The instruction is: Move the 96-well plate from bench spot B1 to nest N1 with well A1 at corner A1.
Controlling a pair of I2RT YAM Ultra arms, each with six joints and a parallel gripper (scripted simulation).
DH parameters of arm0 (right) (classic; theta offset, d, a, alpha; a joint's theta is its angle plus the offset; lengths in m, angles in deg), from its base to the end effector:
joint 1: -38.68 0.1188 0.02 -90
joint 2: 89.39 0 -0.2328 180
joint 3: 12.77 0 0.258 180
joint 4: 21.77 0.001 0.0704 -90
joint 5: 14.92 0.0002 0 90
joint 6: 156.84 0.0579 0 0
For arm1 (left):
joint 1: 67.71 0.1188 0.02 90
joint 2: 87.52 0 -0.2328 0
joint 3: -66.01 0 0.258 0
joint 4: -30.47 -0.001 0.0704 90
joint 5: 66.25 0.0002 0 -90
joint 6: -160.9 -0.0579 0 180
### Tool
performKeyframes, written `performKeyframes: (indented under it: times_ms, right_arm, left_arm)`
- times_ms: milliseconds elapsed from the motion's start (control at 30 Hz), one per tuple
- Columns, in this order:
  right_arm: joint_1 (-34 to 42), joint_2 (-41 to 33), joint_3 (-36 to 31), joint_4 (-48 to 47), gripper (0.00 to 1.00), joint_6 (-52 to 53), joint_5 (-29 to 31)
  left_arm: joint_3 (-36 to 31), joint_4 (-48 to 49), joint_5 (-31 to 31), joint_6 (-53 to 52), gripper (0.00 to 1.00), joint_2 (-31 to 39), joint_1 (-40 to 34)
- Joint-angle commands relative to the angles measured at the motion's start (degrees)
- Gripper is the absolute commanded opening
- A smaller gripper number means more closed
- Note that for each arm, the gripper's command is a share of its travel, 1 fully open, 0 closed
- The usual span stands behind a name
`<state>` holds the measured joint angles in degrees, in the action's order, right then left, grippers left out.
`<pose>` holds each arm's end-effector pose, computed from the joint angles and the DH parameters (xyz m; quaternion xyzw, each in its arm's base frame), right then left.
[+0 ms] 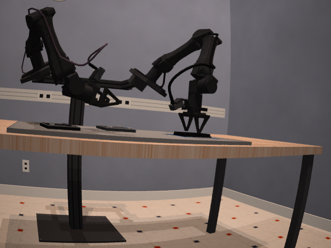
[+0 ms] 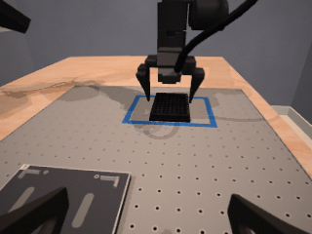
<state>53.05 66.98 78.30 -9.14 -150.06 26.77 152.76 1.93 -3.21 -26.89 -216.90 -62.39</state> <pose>0.3413 0.1331 -0.1288 -0.7110 0.5654 0.2814 0.3092 0.3925 0.0639 0.0085 -0.6665 -0.6911 -0.2676 0.0812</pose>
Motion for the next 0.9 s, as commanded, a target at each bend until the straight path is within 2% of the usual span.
performKeyframes:
  times_ms: [0,200,233,300,333,500,767,800,833,867]
  right_arm:
    - [1.09,-1.05,-0.47,-0.12,1.0,-0.55,-2.23]
    - [1.09,-1.05,-0.47,-0.12,1.0,-0.55,-2.23]
    - [1.09,-1.05,-0.47,-0.12,1.0,-0.55,-2.23]
    - [1.09,-1.05,-0.47,-0.12,1.0,-0.55,-2.23]
    - [1.09,-1.05,-0.47,-0.12,1.0,-0.55,-2.23]
    - [1.09,-1.05,-0.47,-0.12,1.0,-0.55,-2.23]
    - [1.09,-1.05,-0.47,-0.12,1.0,-0.55,-2.23]
    - [1.09,-1.05,-0.47,-0.12,1.0,-0.55,-2.23]
    - [1.09,-1.05,-0.47,-0.12,1.0,-0.55,-2.23]
    - [1.09,-1.05,-0.47,-0.12,1.0,-0.55,-2.23]
  left_arm:
    - [2.0,1.29,0.98,-0.92,1.0,-0.59,-0.35]
    - [2.56,2.52,1.17,-1.51,1.0,-2.11,0.28]
    - [2.58,2.51,1.17,-1.51,0.96,-2.12,0.22]
    - [2.61,1.8,1.18,-1.52,0.96,-2.17,0.23]
    - [2.61,1.81,1.19,-1.52,0.91,-2.17,0.23]
    - [1.67,2.33,1.21,-1.58,0.9,-1.52,-0.06]
    - [1.77,2.75,1.24,-1.7,0.79,-1.08,0.41]
    - [1.0,3.17,1.25,-1.73,0.67,-0.79,0.44]
    - [1.0,3.17,1.25,-1.73,0.79,-0.79,0.44]
    - [0.72,2.3,1.24,-1.24,0.79,-0.51,0.09]
